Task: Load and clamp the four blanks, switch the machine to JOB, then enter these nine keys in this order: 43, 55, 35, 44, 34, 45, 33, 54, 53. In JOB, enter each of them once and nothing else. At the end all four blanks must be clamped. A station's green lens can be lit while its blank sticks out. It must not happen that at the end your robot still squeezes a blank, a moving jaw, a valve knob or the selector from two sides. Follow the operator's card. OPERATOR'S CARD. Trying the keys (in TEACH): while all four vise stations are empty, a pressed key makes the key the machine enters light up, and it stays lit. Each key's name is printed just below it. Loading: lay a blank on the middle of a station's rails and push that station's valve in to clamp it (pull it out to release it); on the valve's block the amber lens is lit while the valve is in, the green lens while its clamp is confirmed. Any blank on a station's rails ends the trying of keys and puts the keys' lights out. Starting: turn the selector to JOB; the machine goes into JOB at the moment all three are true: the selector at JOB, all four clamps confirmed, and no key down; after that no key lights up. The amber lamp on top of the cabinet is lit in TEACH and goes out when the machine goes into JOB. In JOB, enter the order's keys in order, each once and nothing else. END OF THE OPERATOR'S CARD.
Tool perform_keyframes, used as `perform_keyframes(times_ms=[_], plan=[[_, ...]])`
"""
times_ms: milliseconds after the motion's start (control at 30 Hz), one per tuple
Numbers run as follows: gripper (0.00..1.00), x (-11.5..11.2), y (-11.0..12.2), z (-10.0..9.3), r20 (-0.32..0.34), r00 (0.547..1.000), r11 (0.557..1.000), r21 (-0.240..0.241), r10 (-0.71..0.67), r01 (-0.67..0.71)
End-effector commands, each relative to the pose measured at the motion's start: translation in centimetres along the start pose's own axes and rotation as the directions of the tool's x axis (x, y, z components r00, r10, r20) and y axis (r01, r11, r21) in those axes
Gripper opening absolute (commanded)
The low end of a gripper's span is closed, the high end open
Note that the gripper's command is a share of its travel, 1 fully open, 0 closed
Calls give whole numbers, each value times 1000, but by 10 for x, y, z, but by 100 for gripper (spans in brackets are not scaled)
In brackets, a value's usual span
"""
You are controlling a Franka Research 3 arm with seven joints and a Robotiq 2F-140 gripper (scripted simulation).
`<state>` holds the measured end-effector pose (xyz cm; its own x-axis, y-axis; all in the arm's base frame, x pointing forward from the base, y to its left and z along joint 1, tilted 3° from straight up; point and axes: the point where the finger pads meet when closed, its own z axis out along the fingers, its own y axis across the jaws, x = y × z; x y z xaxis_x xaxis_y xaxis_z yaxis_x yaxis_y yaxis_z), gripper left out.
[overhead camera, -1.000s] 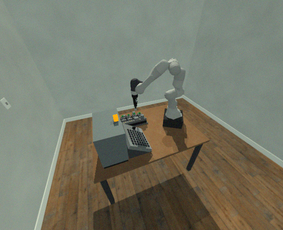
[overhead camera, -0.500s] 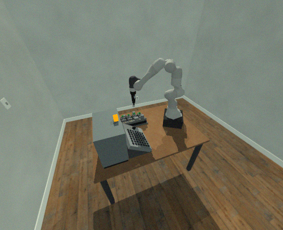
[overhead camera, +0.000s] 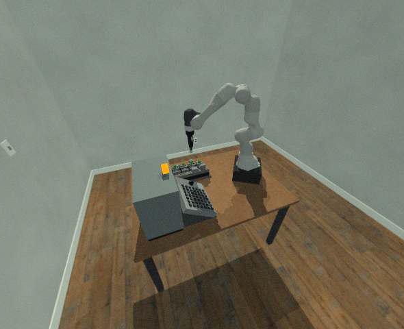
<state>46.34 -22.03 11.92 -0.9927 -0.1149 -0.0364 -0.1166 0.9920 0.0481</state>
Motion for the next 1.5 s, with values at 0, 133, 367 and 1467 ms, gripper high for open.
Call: perform_keyframes(times_ms=[0,133,367,1467], plan=[[0,0,0,0,-3,1000,1000,-1,8,-8],[0,0,0,0,-3,1000,1000,-1,8,-8],[0,0,0,0,-3,1000,1000,-1,8,-8],[0,0,0,58,-3,1000,1000,-1,8,-8]])
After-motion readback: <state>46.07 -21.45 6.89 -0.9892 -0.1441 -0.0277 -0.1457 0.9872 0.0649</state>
